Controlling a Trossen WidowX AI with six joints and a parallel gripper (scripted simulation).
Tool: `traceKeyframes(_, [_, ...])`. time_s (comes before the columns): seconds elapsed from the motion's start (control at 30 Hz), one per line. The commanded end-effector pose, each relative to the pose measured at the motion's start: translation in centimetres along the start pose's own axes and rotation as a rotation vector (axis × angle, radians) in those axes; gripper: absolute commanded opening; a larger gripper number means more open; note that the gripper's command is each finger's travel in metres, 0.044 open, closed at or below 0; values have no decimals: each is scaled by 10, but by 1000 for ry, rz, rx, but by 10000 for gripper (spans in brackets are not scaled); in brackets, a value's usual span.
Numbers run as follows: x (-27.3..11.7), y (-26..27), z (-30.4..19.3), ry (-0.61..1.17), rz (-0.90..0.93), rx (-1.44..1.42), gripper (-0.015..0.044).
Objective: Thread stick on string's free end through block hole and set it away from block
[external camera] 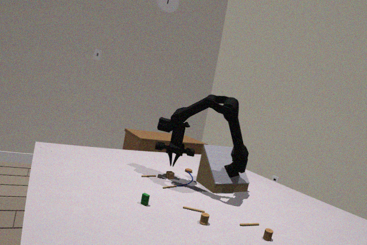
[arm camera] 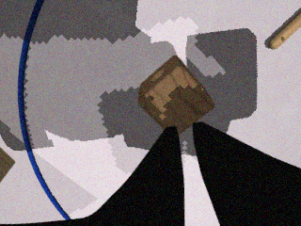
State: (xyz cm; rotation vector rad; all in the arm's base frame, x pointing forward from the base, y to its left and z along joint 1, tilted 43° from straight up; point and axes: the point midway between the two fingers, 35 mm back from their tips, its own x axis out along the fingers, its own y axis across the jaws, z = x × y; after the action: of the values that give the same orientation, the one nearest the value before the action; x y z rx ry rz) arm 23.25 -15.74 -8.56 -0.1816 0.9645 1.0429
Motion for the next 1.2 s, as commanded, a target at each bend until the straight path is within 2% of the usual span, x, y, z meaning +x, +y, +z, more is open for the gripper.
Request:
traceKeyframes(0.0, [0, 0, 0, 0, 0, 0, 0])
traceKeyframes(0.47, [0, 0, 0, 0, 0, 0, 0])
traceKeyframes(0.77, [0, 0, 0, 0, 0, 0, 236])
traceKeyframes(0.8, [0, 0, 0, 0, 0, 0, 239])
traceKeyframes(0.83, [0, 0, 0, 0, 0, 0, 239])
traceKeyframes(1.13, [0, 0, 0, 0, 0, 0, 3])
traceKeyframes(1.17, [0, 0, 0, 0, 0, 0, 0])
